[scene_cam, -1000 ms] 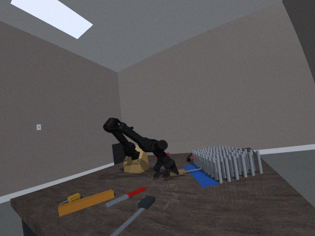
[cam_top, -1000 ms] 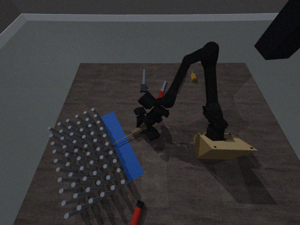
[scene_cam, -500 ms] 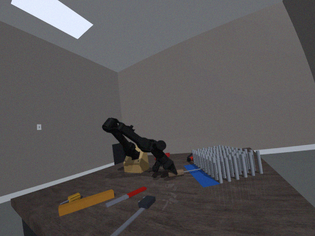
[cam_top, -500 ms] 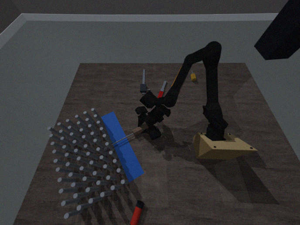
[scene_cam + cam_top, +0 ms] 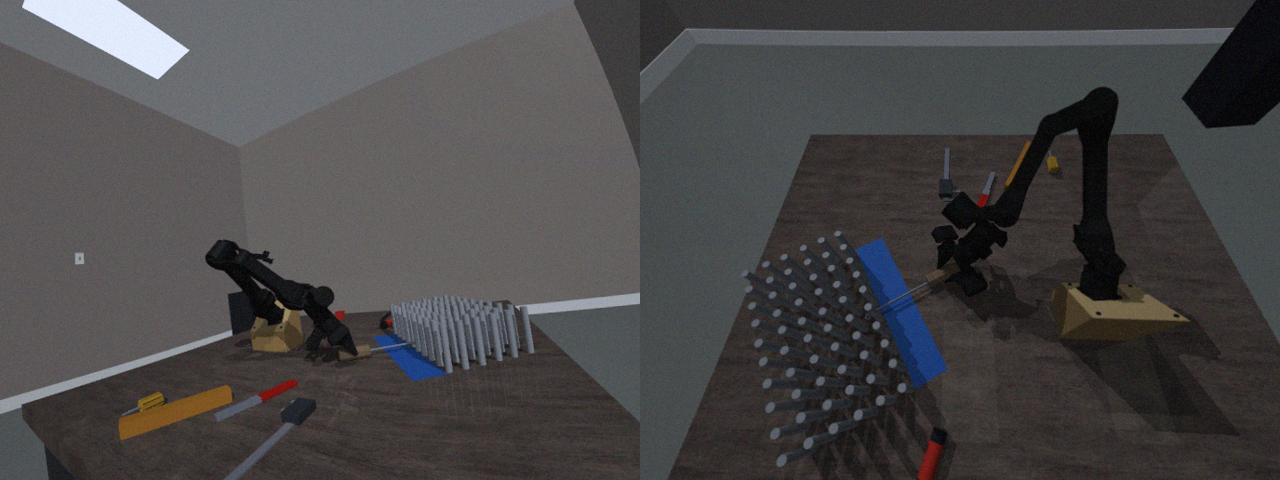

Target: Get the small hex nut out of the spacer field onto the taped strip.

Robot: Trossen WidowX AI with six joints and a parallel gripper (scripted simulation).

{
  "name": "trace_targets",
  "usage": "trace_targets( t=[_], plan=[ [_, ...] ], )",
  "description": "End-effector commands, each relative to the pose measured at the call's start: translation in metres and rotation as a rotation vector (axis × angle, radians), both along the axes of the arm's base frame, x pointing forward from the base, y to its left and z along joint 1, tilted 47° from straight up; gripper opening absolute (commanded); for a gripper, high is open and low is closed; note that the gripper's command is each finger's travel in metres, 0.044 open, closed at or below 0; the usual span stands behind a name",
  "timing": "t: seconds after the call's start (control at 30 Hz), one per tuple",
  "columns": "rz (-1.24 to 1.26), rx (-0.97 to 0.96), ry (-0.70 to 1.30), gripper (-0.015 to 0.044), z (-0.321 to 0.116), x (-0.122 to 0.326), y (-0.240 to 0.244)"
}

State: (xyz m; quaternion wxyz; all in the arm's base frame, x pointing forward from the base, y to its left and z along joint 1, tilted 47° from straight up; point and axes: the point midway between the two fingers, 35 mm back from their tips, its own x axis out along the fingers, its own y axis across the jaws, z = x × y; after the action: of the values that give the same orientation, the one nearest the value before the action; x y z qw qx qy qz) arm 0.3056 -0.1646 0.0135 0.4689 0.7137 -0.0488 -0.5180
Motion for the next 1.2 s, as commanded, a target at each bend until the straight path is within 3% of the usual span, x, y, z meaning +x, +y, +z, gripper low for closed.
trace_targets(
  t=[0.0,1.17],
  plan=[
    [0.005,0.001,0.002,0.0,0.001,-0.003,0.0],
    [0.004,0.002,0.003,0.0,0.008,-0.021,-0.004]
  ],
)
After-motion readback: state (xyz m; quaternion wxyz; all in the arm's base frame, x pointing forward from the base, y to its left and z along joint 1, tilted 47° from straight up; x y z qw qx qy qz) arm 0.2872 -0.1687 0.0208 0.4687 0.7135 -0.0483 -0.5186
